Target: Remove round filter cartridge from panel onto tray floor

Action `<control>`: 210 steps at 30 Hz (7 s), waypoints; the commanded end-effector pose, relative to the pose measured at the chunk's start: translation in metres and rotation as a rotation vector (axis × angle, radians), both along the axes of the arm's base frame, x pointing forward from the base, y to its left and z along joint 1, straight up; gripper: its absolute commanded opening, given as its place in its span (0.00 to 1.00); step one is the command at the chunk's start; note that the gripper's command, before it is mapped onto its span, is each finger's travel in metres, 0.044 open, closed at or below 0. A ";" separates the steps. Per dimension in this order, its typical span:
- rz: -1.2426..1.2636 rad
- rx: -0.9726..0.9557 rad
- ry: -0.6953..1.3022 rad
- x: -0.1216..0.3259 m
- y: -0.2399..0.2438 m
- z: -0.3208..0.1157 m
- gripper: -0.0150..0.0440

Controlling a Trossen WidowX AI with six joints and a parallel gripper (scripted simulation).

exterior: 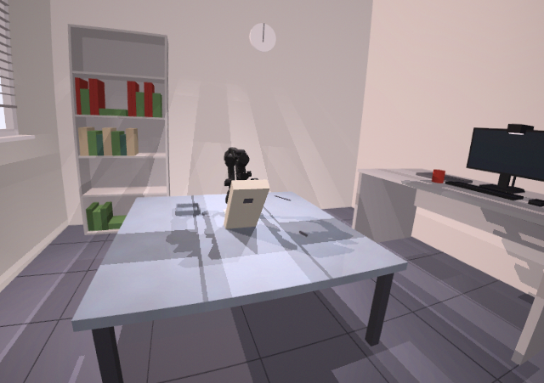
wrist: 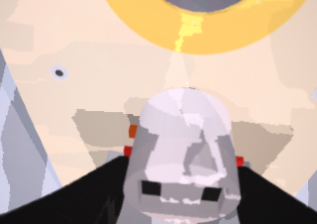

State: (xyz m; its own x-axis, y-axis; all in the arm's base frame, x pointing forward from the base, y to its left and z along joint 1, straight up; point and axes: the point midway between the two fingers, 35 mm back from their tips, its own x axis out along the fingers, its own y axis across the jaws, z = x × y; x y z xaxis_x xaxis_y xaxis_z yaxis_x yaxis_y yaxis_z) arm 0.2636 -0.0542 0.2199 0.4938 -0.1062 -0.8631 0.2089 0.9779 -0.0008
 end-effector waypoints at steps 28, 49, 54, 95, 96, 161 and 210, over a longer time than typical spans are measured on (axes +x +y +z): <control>-0.001 -0.006 -0.003 -0.037 -0.023 0.071 0.25; -0.047 -0.010 0.001 -0.051 -0.076 0.064 0.25; -0.188 -0.009 0.003 -0.064 -0.098 0.065 0.25; -1.145 -0.015 -0.014 -0.205 -0.201 0.072 0.25; -1.153 -0.016 -0.014 -0.207 -0.202 0.071 0.25; -1.812 -0.022 -0.010 -0.379 -0.189 -0.142 0.25; -1.812 -0.010 -0.010 -0.378 -0.189 -0.083 1.00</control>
